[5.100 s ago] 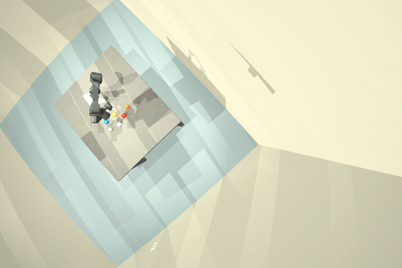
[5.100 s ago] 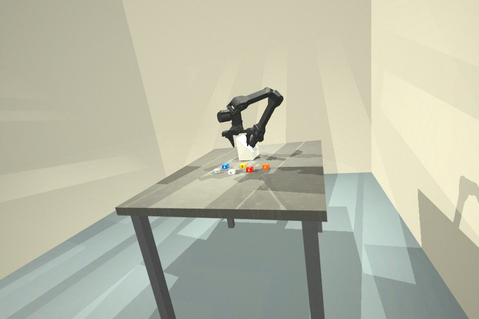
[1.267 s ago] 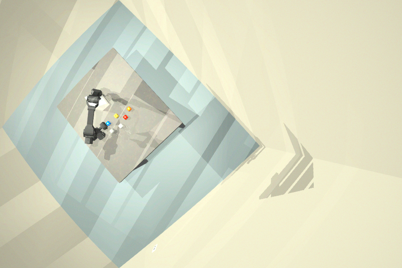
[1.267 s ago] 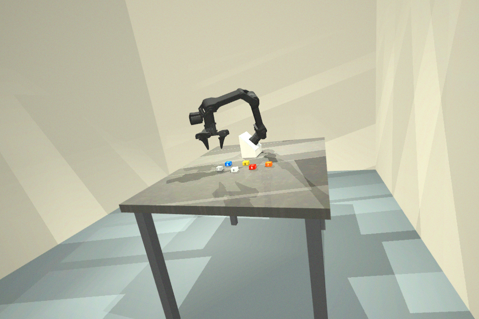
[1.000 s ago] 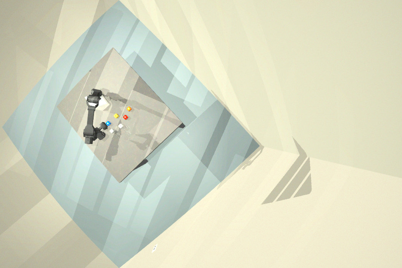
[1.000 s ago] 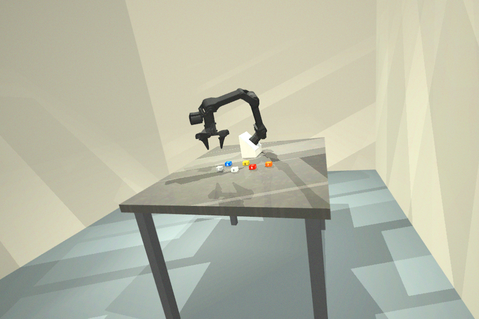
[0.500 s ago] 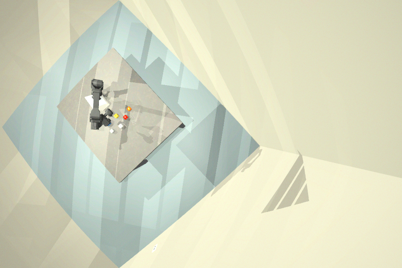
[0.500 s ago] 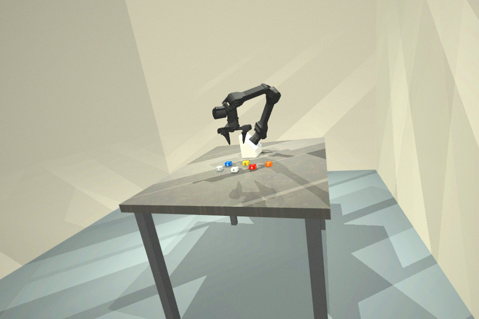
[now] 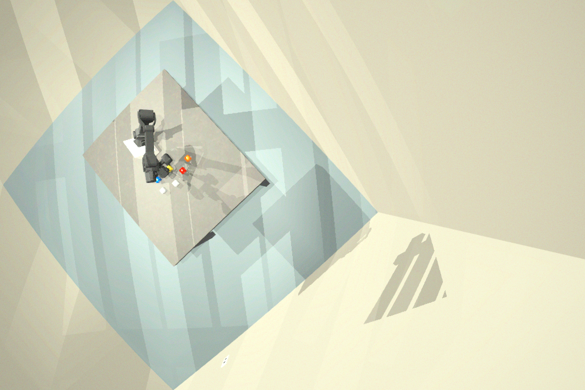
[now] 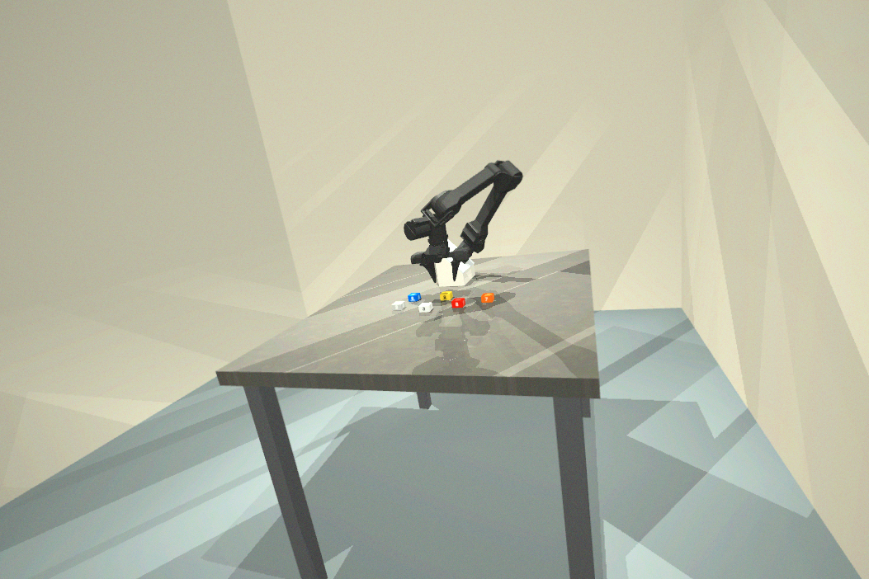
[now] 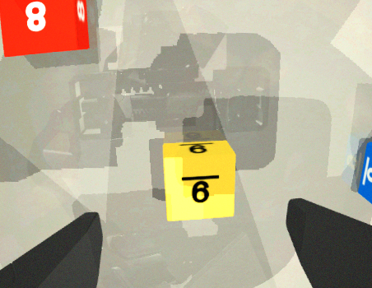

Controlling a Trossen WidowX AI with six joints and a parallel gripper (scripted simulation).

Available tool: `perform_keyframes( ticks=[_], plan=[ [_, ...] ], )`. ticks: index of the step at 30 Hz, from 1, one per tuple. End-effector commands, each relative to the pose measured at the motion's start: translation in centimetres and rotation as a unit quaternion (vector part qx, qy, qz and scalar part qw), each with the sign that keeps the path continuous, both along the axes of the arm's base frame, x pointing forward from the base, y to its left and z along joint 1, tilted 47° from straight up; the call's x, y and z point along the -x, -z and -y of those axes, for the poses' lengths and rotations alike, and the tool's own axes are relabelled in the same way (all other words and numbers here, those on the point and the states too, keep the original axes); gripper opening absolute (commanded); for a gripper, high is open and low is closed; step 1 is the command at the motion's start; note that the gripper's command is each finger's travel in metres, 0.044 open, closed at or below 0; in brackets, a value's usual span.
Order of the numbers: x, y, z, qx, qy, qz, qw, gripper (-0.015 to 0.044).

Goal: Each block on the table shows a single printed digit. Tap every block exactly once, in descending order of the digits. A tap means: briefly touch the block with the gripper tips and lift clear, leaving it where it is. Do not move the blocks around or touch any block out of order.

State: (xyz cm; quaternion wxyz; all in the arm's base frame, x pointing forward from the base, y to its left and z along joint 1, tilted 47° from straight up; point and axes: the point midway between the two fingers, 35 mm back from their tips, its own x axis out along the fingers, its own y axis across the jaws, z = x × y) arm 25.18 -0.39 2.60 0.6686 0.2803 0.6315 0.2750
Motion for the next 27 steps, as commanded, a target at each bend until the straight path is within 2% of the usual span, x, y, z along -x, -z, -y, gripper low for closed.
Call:
perform_keyframes(
  ticks=[1,6,27],
  plan=[
    [0.1,1.0,-1.2,-0.002,0.003,0.001,1.000,0.0138],
    [0.1,1.0,-1.2,-0.002,0.003,0.001,1.000,0.0020],
    [-0.1,2.3,-2.5,-0.002,0.003,0.001,1.000,0.0020]
  ],
)
